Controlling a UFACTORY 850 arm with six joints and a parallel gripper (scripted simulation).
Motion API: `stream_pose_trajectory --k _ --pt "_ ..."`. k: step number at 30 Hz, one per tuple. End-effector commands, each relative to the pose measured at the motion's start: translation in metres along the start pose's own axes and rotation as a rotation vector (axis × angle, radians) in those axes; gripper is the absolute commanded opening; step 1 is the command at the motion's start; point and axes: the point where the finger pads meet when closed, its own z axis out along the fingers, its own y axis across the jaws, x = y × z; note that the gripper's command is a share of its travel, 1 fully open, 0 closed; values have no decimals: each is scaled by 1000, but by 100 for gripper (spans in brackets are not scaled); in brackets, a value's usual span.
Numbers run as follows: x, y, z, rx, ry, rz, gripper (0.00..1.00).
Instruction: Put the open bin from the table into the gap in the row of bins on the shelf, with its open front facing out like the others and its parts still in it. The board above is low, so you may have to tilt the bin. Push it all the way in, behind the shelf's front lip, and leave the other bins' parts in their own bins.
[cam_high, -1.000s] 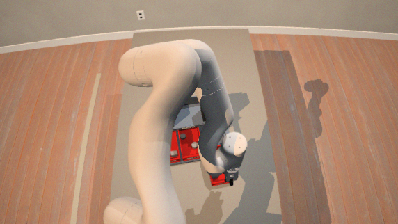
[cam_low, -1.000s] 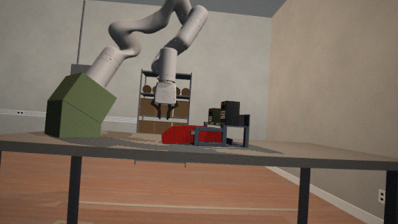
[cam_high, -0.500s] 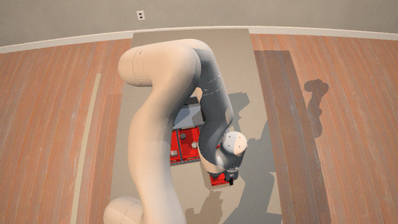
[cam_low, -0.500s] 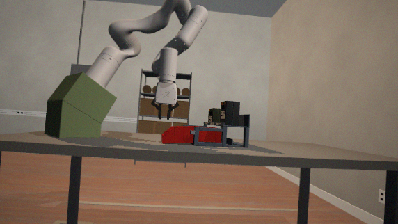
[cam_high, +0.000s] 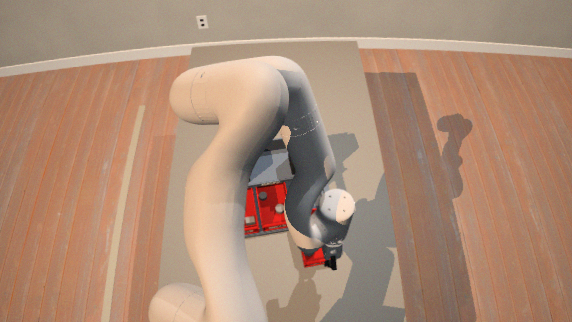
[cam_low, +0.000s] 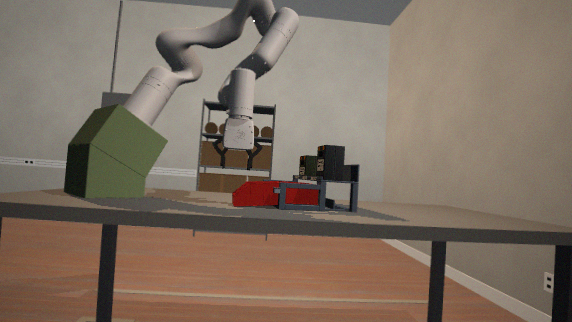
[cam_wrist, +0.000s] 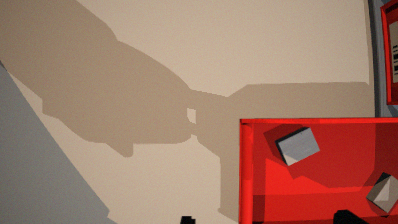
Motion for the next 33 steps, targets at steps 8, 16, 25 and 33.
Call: stream_pose_trajectory --k 8,16,25,33 --pt "0 0 0 -1 -1 0 100" --pt "0 0 55 -75 -1 0 100" --pt "0 0 55 -75 -1 0 100" --pt "0 0 84 -75 -1 0 100"
